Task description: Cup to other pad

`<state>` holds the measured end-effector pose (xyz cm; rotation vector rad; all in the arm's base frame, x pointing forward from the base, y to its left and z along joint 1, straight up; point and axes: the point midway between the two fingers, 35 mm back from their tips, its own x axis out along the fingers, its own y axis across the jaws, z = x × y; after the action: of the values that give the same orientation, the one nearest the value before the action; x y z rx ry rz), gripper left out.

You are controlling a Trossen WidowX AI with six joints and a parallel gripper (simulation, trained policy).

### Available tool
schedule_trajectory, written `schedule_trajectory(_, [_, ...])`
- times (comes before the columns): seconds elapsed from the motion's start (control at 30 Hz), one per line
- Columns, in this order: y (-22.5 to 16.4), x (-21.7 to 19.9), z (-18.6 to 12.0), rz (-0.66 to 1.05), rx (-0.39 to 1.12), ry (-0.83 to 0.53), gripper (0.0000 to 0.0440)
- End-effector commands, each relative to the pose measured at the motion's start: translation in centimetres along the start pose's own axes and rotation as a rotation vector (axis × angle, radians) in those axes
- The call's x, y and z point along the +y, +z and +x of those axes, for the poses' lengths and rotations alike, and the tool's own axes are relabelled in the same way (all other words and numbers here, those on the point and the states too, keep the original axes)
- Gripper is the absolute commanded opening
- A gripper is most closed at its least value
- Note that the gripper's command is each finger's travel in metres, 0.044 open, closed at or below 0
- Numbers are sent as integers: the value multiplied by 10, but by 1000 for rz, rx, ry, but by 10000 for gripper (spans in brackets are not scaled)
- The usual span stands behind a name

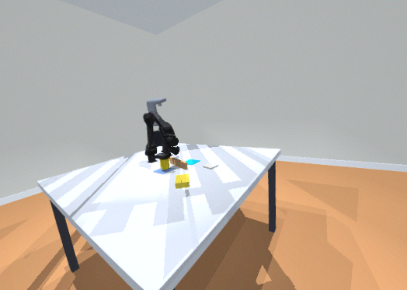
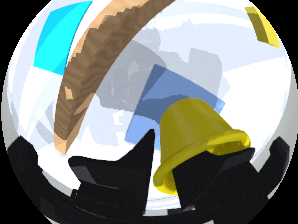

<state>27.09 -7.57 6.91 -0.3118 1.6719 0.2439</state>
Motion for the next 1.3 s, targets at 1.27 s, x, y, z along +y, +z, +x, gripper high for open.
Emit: schedule_trajectory(1.27, [88, 65, -89, -189, -222, -80, 0])
